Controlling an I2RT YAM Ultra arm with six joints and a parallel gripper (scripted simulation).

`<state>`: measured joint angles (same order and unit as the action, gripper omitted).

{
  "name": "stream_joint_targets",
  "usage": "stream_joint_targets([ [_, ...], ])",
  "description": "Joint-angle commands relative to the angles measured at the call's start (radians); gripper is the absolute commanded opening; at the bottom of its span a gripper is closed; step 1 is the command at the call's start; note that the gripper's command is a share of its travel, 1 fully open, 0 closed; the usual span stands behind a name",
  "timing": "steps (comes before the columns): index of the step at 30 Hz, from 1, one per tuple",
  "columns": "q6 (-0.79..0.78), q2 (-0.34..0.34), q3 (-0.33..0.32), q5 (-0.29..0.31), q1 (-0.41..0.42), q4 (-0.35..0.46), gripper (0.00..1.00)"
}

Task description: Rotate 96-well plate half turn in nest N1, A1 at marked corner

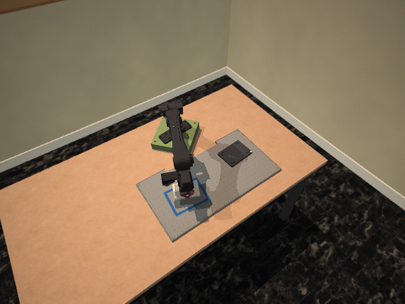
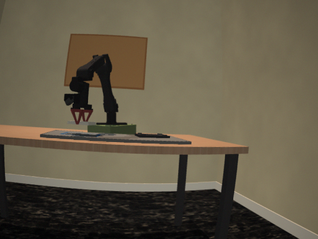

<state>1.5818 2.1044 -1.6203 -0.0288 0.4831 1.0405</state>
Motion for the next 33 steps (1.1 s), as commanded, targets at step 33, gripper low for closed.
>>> stream_joint_targets([
  [33,0.002,-0.045,-0.071,-0.001,-0.003,0.091,0.0],
])
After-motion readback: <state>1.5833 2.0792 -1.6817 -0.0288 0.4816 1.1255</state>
